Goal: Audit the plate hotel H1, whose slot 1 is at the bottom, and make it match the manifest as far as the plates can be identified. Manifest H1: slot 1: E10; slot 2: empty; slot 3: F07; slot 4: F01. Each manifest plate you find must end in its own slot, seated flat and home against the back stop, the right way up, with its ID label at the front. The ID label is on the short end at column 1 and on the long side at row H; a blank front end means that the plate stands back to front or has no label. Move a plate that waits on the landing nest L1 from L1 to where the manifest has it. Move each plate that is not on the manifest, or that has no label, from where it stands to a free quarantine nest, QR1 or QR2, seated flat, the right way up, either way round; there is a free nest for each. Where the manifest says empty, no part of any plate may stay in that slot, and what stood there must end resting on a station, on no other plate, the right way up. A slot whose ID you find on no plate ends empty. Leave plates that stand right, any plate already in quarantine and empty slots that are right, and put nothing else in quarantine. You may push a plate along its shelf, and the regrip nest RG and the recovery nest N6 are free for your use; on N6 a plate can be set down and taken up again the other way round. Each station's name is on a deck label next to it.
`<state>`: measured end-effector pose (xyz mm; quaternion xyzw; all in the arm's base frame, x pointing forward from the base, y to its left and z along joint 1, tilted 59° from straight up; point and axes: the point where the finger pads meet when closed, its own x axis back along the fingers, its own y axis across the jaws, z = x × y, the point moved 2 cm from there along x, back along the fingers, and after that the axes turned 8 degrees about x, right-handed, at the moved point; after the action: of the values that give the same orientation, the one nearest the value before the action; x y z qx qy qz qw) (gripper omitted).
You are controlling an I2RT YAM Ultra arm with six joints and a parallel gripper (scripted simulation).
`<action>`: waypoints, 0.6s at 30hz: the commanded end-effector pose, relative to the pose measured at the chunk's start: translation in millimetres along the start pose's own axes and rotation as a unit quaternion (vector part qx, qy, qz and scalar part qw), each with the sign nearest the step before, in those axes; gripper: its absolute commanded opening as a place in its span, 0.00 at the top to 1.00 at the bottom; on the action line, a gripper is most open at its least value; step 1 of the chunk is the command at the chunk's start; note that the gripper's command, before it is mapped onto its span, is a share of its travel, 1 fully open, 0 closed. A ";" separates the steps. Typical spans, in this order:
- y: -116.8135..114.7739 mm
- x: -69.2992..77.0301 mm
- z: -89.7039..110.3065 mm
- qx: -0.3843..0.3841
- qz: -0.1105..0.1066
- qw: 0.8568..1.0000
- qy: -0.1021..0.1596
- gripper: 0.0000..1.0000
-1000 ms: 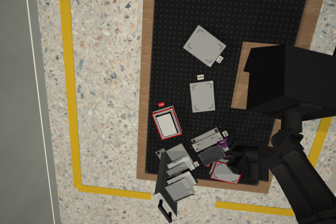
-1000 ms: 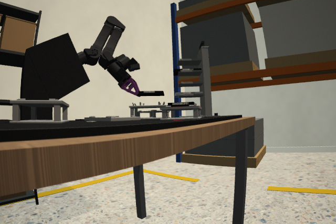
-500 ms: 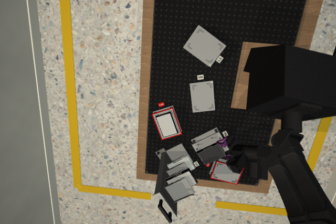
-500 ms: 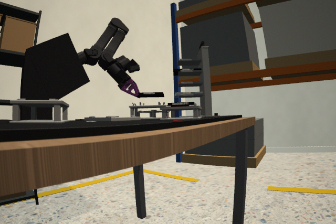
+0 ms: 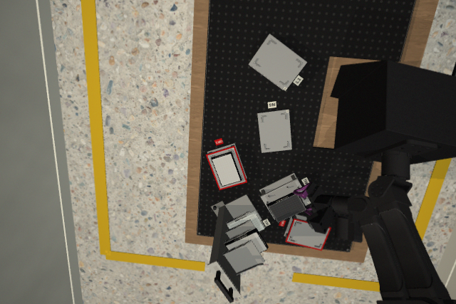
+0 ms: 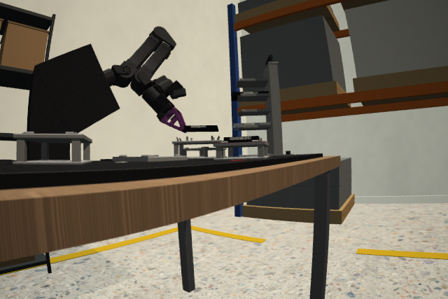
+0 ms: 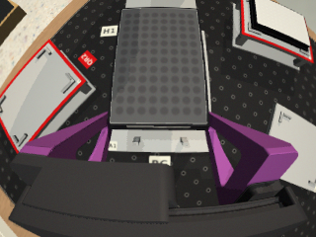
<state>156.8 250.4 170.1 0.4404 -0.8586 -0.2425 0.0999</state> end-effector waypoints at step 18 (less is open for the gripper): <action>-1.3 -3.8 1.6 -0.001 0.005 1.000 -0.013 0.14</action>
<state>156.7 255.5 163.2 0.4397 -0.8592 -0.2406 0.1023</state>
